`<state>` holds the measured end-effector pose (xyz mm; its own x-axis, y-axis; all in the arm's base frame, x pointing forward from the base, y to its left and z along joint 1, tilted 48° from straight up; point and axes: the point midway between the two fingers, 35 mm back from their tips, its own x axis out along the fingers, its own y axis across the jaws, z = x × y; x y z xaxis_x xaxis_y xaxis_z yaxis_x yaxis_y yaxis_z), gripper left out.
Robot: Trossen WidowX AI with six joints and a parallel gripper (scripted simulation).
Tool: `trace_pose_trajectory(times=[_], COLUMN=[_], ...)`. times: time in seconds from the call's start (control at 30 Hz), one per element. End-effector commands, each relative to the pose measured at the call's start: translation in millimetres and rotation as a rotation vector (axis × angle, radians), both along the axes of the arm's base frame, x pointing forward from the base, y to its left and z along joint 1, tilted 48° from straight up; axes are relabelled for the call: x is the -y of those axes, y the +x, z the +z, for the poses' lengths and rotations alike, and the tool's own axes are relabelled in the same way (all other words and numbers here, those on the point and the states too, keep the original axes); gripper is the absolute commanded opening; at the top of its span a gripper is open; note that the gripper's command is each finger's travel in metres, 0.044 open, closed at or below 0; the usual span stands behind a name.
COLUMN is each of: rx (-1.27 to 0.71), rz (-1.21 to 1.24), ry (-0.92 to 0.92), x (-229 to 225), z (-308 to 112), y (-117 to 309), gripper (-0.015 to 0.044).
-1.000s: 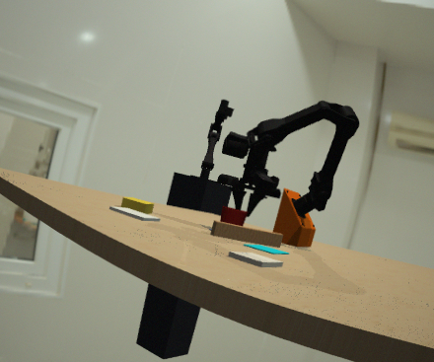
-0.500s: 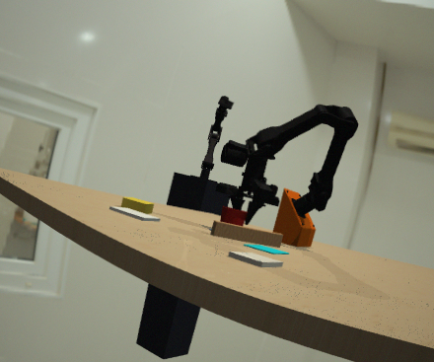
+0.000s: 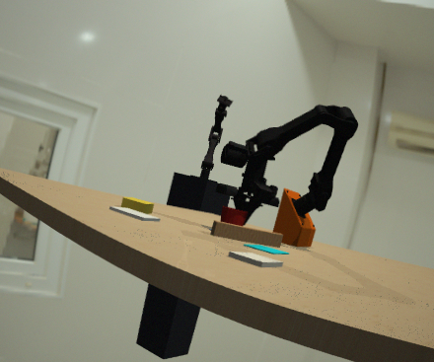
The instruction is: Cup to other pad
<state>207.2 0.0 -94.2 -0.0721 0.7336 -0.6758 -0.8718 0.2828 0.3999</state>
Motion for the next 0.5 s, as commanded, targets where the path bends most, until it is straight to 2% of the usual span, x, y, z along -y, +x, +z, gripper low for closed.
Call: trace_pose_trajectory(times=[0.0, 0.13, 0.47], rx=[0.001, 0.001, 0.000], rz=[0.000, 0.000, -0.002], ry=[0.000, 0.000, -0.002], x=[0.2, 0.2, 18.2], z=[0.1, 0.1, 15.0], y=[0.2, 0.2, 3.5], gripper=[0.0022, 0.0000, 0.0000])
